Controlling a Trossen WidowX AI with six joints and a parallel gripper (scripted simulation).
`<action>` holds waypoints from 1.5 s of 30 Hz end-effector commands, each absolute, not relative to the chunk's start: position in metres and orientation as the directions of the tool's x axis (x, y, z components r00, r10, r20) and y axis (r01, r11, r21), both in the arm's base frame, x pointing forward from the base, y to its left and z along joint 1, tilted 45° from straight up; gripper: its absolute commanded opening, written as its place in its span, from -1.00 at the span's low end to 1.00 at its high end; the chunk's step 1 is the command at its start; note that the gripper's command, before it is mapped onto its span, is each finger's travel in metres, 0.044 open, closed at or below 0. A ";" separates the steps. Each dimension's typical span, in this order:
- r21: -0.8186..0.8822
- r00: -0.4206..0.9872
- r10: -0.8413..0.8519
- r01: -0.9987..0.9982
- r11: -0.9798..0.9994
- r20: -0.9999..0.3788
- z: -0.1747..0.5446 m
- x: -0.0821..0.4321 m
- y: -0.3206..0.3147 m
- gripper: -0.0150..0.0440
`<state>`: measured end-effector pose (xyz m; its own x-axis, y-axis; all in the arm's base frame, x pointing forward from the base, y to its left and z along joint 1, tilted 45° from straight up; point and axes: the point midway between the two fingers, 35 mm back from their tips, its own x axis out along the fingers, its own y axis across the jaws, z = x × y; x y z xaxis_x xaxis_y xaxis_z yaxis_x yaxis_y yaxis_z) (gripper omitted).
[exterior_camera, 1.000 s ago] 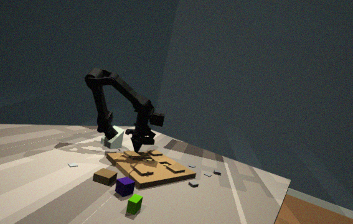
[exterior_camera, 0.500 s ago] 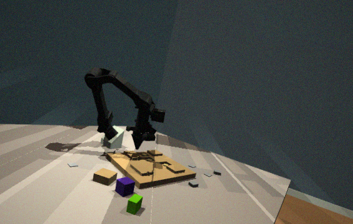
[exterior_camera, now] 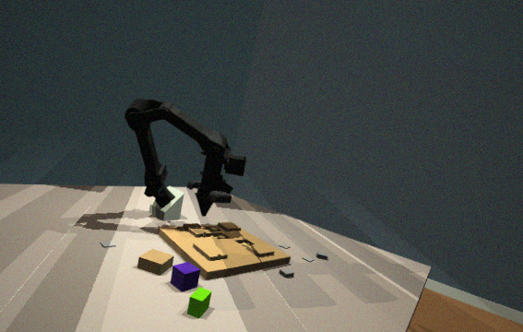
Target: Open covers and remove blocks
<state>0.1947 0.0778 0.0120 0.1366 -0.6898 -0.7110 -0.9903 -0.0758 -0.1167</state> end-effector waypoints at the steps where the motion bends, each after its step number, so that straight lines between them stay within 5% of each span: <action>1: -0.123 0.140 -0.684 -0.990 -0.074 -0.716 0.016 0.194 0.083 -0.49; 17: -0.451 0.139 -0.673 -0.835 0.315 -0.727 0.045 0.249 0.076 -0.49; 31: -0.665 0.142 -0.670 -0.380 0.643 -0.729 0.087 0.304 0.047 -0.49; 45: -0.691 0.145 -0.688 0.037 0.722 -0.712 0.123 0.336 0.018 -0.49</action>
